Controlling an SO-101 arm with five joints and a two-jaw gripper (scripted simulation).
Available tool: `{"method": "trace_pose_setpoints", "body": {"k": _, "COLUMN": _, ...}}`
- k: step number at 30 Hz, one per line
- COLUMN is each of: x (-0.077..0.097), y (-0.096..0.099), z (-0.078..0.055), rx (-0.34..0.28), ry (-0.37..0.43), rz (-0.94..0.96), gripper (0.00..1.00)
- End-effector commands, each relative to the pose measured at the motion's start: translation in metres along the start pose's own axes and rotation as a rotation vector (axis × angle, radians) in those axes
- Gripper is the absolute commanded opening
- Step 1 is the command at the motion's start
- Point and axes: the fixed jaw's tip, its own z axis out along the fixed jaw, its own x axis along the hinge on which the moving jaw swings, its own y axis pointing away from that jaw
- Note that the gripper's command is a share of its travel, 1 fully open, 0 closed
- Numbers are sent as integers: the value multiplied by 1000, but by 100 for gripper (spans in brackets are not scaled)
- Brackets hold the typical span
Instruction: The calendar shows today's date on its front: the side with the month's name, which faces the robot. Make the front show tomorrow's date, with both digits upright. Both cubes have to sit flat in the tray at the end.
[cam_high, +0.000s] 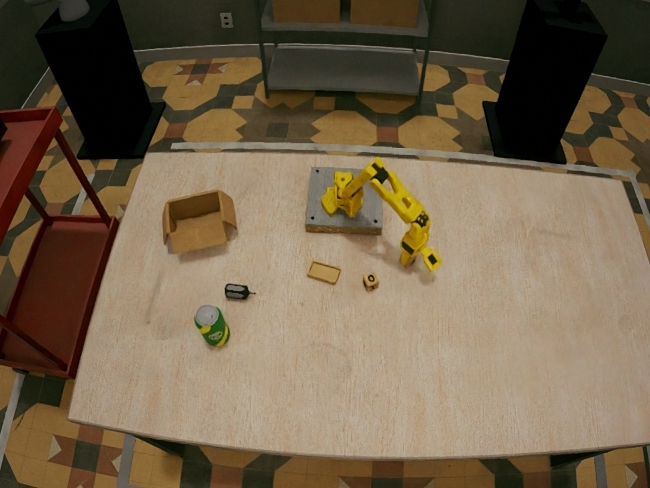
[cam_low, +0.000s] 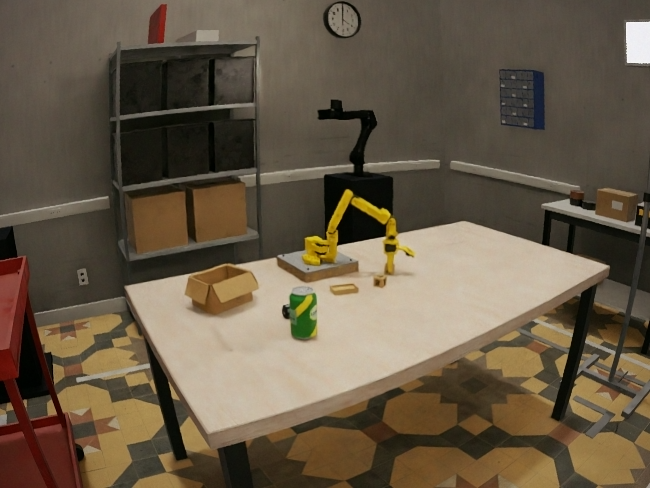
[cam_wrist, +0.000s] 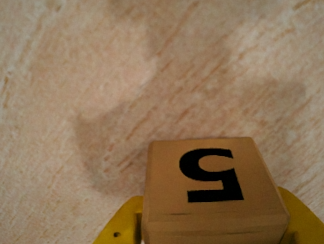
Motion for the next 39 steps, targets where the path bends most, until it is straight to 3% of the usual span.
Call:
{"method": "trace_pose_setpoints", "body": {"k": 1, "x": 2, "y": -2, "z": 2, "rx": 0, "ry": 6, "rz": -4, "gripper": 19}}
{"method": "trace_pose_setpoints", "body": {"k": 18, "x": 2, "y": -2, "z": 2, "rx": 0, "ry": 6, "rz": -4, "gripper": 2}}
{"method": "trace_pose_setpoints", "body": {"k": 30, "x": 2, "y": -1, "z": 1, "rx": 0, "ry": 6, "rz": -4, "gripper": 0}}
{"method": "trace_pose_setpoints", "body": {"k": 39, "x": 0, "y": 0, "z": -14, "rx": 0, "ry": 6, "rz": -4, "gripper": 0}}
